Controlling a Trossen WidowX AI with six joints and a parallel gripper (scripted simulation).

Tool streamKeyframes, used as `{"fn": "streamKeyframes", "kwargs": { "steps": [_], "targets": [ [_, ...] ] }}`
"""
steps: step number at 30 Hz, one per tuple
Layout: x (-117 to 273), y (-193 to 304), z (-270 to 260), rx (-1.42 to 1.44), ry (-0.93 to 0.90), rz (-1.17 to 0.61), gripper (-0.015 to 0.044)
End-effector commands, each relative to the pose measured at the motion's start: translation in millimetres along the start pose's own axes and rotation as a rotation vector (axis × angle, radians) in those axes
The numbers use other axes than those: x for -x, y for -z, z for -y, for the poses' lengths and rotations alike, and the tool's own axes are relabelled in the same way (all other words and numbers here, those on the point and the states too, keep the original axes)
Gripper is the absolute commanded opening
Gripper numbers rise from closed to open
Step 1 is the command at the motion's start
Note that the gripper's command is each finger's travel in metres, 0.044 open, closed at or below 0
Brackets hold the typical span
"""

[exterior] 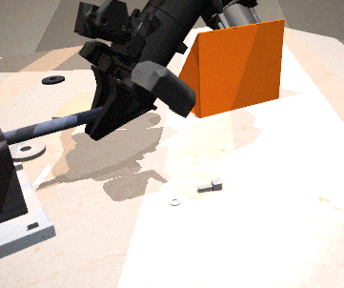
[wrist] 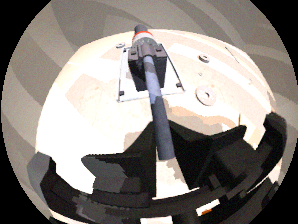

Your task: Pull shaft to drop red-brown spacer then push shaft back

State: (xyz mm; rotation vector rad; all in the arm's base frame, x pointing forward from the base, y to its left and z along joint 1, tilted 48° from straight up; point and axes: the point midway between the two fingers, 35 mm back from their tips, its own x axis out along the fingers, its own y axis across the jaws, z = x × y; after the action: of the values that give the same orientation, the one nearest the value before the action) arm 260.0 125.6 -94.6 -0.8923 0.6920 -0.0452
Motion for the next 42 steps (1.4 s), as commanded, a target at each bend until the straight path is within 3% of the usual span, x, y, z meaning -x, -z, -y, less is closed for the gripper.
{"fn": "streamKeyframes", "kwargs": {
  "steps": [1, 42],
  "targets": [
    [0.5, 0.4, 0.7, -0.005, 0.004, 0.000, 0.0000],
    [3.2, 3.1, 0.7, -0.005, 0.004, 0.000, 0.0000]
  ]
}}
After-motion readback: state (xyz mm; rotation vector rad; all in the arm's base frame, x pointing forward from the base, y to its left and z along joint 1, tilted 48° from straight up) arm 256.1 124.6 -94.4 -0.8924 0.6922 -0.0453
